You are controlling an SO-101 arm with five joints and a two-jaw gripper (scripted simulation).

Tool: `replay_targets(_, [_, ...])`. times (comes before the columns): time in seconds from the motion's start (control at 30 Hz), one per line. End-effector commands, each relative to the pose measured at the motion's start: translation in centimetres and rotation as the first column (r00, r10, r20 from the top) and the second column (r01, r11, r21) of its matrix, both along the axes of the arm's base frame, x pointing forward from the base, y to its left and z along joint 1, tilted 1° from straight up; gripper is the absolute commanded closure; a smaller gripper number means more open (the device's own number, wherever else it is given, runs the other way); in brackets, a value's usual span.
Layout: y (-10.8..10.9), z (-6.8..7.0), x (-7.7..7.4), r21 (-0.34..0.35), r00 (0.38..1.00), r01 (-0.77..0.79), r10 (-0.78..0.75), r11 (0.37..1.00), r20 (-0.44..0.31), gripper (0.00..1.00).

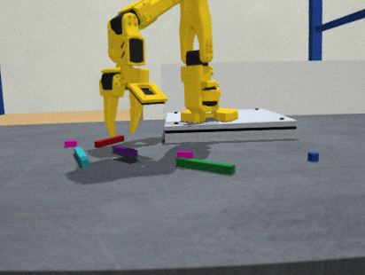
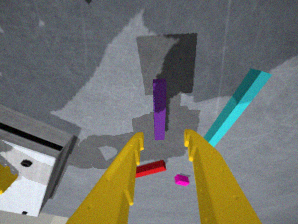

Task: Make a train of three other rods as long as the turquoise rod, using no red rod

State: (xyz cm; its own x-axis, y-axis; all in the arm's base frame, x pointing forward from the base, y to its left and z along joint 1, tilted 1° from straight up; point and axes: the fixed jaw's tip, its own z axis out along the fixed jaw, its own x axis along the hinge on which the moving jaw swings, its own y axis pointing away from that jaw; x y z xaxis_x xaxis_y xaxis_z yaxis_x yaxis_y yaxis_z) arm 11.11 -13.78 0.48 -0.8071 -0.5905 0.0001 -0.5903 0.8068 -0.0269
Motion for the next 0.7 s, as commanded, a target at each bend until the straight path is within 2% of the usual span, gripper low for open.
replay_targets(0.0, [0.5, -0.6, -0.4, 0.027, 1.000, 0.012, -0.011, 1.000, -0.020, 0.81])
replay_targets(0.67, [0.5, -2.4, -0.4, 0.027, 1.000, 0.012, -0.011, 1.000, -0.020, 0.81])
